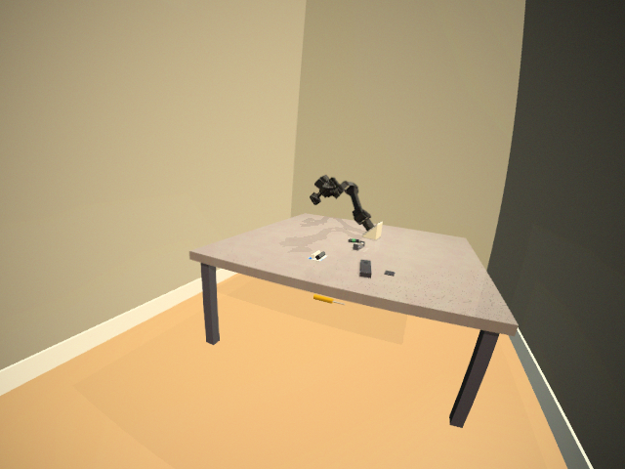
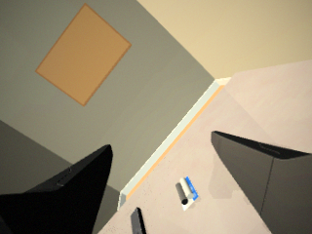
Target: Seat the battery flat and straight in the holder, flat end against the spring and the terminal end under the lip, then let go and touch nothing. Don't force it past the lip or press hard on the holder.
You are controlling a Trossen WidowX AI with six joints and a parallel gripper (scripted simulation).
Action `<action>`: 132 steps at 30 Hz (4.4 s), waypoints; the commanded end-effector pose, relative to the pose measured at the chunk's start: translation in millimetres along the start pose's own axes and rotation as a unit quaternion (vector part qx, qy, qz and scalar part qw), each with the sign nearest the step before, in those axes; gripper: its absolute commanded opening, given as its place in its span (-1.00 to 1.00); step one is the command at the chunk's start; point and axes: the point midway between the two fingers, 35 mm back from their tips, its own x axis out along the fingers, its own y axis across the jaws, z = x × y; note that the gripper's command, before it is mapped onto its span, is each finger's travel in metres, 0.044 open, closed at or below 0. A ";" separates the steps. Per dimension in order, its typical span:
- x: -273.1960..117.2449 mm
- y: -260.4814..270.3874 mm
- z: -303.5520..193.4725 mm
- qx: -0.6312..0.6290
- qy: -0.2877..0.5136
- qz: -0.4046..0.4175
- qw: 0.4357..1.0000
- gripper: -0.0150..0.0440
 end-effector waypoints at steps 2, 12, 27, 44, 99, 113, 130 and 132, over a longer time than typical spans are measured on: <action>5.9 2.3 -16.8 -0.026 0.037 -0.002 0.999 0.69; -28.0 30.8 -221.9 -0.481 0.486 0.174 0.708 0.27; -113.4 14.6 -262.0 -0.691 0.555 0.453 0.095 0.27; -112.8 5.8 -272.4 -0.691 0.555 0.453 0.096 0.27; -100.9 22.3 -262.8 -0.672 0.610 0.375 0.187 -0.29; -70.3 41.8 -267.4 -0.571 0.700 0.150 0.402 -0.29; -35.6 65.2 -278.2 -0.363 0.700 -0.143 0.598 -0.29; -31.8 68.0 -279.9 -0.334 0.692 -0.177 0.615 -0.29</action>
